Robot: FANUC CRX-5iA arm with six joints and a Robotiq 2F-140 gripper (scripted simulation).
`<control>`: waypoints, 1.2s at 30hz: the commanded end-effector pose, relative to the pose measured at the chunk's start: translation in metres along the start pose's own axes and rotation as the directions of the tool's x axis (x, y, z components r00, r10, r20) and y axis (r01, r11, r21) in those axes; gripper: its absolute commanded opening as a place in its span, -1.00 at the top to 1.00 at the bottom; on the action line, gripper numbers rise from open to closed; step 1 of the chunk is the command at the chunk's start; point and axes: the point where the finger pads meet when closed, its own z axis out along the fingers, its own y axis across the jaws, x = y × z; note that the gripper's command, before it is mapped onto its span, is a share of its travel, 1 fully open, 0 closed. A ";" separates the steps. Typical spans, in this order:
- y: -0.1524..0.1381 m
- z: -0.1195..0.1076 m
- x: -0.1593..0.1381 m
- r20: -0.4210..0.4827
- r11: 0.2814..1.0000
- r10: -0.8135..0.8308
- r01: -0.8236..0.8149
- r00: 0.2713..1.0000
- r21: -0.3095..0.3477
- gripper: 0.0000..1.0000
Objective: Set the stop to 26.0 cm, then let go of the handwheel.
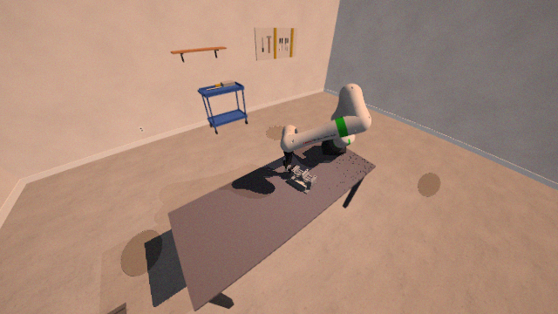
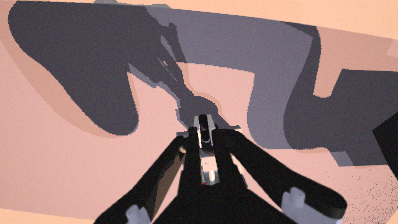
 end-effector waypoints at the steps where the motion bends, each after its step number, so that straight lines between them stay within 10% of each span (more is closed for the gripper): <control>1: 0.001 0.007 0.000 0.000 1.000 0.000 0.000 1.000 0.000 0.92; 36: 0.045 0.026 0.000 0.000 1.000 0.000 0.000 1.000 0.000 0.92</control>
